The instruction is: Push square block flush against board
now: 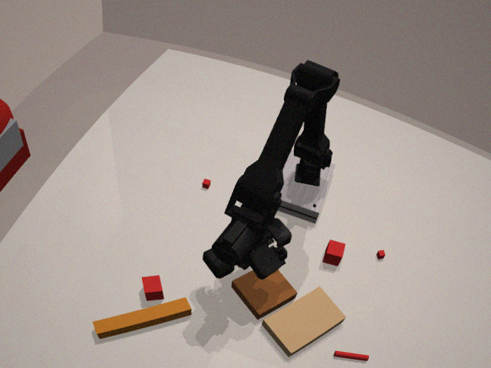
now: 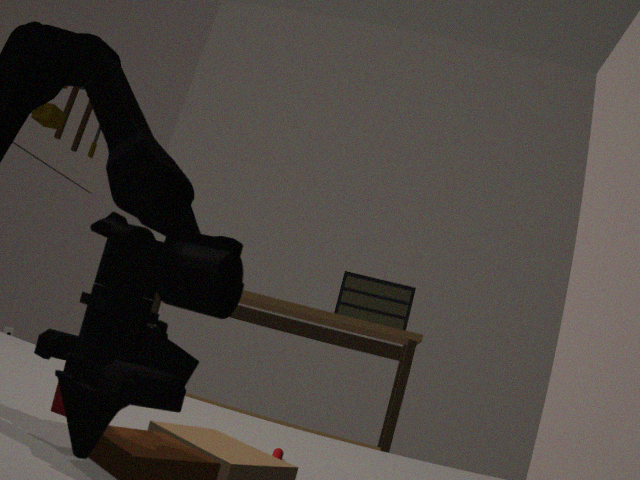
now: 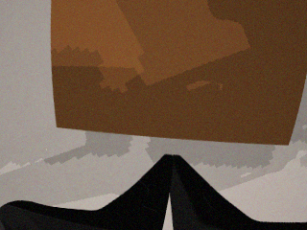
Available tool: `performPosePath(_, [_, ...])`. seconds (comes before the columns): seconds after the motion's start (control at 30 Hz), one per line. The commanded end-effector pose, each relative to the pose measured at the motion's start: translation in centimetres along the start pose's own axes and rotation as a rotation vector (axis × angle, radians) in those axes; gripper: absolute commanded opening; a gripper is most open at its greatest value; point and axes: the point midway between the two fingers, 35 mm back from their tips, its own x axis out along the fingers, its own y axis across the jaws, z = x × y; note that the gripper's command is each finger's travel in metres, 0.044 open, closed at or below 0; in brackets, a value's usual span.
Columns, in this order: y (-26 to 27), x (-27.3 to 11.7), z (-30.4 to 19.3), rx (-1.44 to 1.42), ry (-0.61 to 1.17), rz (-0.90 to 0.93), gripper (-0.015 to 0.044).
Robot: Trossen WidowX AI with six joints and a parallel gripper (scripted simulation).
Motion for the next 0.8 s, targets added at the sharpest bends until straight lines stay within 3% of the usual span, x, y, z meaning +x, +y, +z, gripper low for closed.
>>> performPosePath(0.0, [0.0, 0.2, 0.5, 0.000, -0.001, 0.006, 0.0000])
performPosePath(0.77, [-0.1, 0.1, 3.2, 0.000, -0.004, 0.006, 0.0000])
